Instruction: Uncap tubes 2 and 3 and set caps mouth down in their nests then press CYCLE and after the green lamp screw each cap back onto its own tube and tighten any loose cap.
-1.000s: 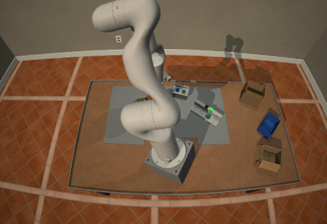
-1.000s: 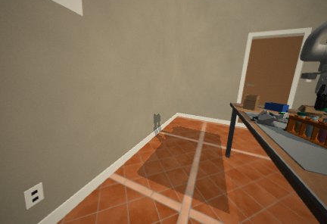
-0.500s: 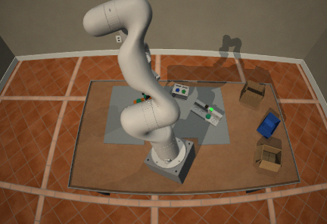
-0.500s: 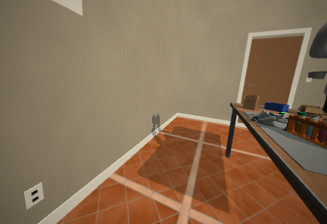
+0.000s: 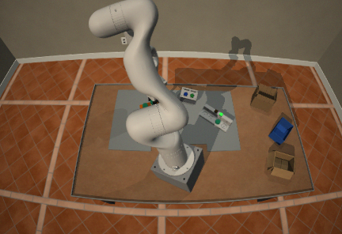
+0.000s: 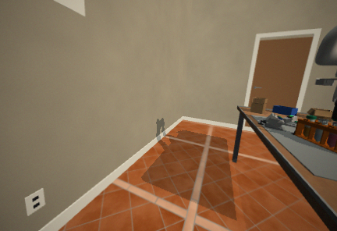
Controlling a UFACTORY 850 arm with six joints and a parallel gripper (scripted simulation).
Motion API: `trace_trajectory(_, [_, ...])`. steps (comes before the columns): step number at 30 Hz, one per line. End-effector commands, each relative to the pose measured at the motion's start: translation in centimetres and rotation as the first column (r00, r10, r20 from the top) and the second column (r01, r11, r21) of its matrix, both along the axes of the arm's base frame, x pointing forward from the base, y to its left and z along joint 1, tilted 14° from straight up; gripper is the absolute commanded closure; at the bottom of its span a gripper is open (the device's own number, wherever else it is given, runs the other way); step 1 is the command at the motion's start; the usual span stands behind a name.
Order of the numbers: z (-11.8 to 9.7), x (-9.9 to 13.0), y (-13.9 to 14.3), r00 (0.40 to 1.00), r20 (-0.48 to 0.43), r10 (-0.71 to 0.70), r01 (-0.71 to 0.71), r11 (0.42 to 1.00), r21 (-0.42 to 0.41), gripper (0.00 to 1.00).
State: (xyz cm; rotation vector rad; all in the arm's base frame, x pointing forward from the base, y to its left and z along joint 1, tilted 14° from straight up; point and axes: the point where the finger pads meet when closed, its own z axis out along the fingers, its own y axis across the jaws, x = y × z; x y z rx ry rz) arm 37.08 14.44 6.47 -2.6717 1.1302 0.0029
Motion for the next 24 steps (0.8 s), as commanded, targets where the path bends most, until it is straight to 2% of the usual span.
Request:
trace_trajectory(1, [-0.42,0.13,0.13,1.000,0.011,-0.001,0.001,1.000,0.002,1.00])
trace_trajectory(24, [-0.84,0.17,0.22,1.000,0.011,-0.001,0.001,1.000,0.002,1.00])
